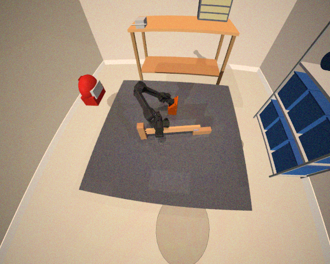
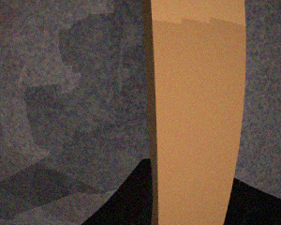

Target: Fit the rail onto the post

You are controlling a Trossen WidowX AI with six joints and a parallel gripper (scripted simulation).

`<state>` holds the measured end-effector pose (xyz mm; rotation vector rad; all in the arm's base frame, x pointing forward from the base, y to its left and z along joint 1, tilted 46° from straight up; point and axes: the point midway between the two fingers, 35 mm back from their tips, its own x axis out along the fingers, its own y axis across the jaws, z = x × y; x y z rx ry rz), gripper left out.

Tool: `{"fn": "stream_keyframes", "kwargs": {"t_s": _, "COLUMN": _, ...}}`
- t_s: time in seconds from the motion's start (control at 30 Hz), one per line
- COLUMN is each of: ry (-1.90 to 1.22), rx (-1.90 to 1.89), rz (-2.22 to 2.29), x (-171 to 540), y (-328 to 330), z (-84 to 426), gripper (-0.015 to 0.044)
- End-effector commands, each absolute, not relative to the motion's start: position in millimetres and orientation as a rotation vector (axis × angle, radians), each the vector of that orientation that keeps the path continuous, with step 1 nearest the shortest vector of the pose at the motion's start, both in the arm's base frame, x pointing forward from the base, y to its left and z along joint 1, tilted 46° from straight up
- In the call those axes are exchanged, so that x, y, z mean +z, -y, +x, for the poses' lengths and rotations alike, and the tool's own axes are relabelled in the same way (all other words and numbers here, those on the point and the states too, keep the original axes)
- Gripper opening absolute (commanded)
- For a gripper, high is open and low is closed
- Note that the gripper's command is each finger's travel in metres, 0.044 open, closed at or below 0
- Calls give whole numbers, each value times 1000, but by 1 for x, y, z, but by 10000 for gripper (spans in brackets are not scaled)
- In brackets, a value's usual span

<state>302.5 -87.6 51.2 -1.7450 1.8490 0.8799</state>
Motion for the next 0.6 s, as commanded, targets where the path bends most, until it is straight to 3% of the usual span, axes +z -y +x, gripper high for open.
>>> {"fn": "stream_keyframes", "kwargs": {"t_s": 0.0, "ry": -1842, "rx": 878, "rz": -1753, "x": 54, "y": 87, "z": 304, "gripper": 0}}
{"fn": "stream_keyframes", "kwargs": {"t_s": 0.57, "ry": -1843, "rx": 878, "rz": -1753, "x": 58, "y": 91, "z": 304, "gripper": 0}}
